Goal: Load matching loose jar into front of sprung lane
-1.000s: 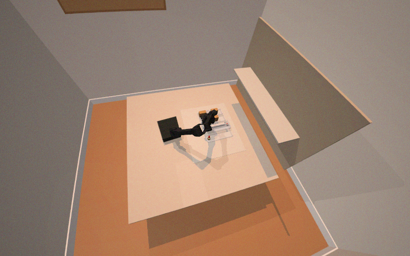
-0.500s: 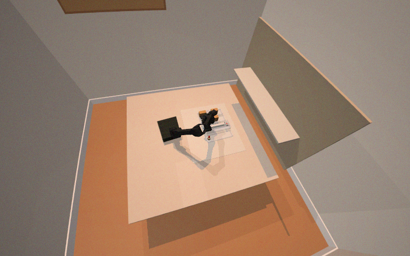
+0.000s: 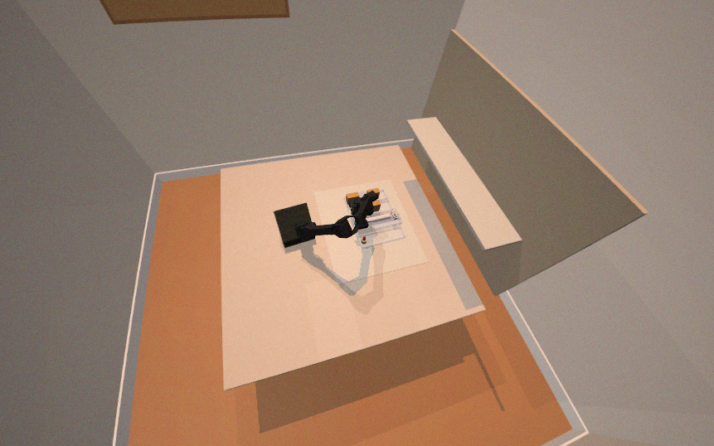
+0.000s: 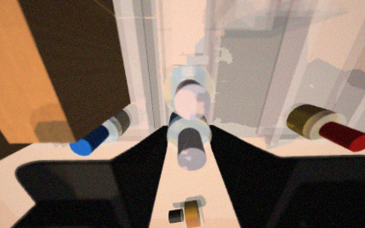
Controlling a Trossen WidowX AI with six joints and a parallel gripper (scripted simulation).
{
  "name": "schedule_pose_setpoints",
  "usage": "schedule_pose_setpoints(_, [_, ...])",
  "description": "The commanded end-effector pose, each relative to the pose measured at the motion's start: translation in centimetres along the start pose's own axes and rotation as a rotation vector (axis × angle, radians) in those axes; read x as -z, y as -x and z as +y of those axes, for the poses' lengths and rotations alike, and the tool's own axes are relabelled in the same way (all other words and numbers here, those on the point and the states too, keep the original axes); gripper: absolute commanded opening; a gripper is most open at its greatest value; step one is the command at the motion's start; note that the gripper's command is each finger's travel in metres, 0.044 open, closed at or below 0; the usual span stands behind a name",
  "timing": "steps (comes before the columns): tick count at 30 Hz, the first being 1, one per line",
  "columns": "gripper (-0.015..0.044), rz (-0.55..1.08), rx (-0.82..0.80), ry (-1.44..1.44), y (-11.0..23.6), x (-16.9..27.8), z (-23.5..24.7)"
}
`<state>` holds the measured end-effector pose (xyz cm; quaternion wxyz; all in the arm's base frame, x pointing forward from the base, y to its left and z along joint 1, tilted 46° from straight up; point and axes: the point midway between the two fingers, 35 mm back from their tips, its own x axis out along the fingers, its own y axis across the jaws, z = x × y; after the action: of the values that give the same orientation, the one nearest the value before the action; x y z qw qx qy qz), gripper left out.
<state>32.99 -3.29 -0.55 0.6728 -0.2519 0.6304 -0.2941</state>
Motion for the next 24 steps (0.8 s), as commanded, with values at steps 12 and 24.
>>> schedule_pose_setpoints(12, [0.0262,0.001,0.002,-0.003,0.0,0.0,0.0])
schedule_pose_setpoints(24, [0.0275,0.001,0.001,-0.002,2.0,0.0,0.1])
